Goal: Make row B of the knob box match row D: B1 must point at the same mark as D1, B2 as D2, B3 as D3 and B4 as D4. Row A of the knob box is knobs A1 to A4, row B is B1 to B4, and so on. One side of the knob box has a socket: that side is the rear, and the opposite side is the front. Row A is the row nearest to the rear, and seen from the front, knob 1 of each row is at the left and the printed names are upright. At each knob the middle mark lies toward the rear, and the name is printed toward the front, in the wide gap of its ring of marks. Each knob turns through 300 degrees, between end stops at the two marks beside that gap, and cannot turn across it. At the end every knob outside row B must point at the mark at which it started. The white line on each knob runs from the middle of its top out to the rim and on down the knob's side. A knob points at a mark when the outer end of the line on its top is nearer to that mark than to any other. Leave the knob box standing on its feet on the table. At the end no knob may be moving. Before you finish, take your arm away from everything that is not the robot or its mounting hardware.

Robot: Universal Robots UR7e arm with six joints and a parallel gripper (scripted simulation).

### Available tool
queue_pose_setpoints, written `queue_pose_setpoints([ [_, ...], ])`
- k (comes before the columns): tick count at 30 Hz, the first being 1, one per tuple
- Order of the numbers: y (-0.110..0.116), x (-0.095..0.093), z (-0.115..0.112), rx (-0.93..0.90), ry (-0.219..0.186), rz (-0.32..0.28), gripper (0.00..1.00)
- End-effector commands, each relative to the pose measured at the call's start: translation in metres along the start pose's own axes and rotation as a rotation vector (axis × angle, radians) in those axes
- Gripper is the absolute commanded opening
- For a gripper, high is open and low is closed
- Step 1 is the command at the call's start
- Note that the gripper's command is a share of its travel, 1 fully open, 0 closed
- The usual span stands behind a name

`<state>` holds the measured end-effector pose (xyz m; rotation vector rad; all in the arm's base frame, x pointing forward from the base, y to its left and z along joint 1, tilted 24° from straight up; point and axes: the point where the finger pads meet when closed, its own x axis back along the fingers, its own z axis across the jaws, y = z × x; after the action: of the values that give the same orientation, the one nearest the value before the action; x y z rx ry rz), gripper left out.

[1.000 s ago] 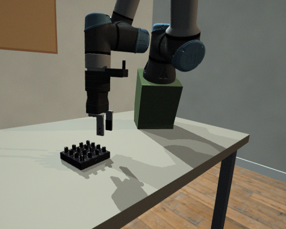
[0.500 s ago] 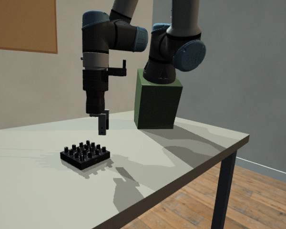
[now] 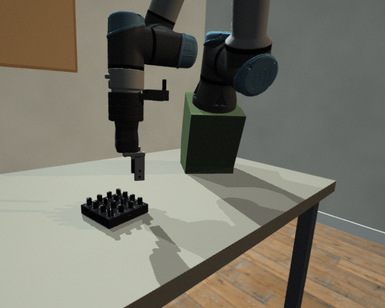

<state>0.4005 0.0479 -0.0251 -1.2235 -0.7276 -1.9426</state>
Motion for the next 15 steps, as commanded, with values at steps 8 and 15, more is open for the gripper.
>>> queue_pose_setpoints([
  [8, 0.0088, 0.004, 0.0009, 0.314, 0.006, 0.001, 1.0],
  [15, 0.0114, 0.005, 0.001, 0.405, 0.006, 0.001, 1.0],
])
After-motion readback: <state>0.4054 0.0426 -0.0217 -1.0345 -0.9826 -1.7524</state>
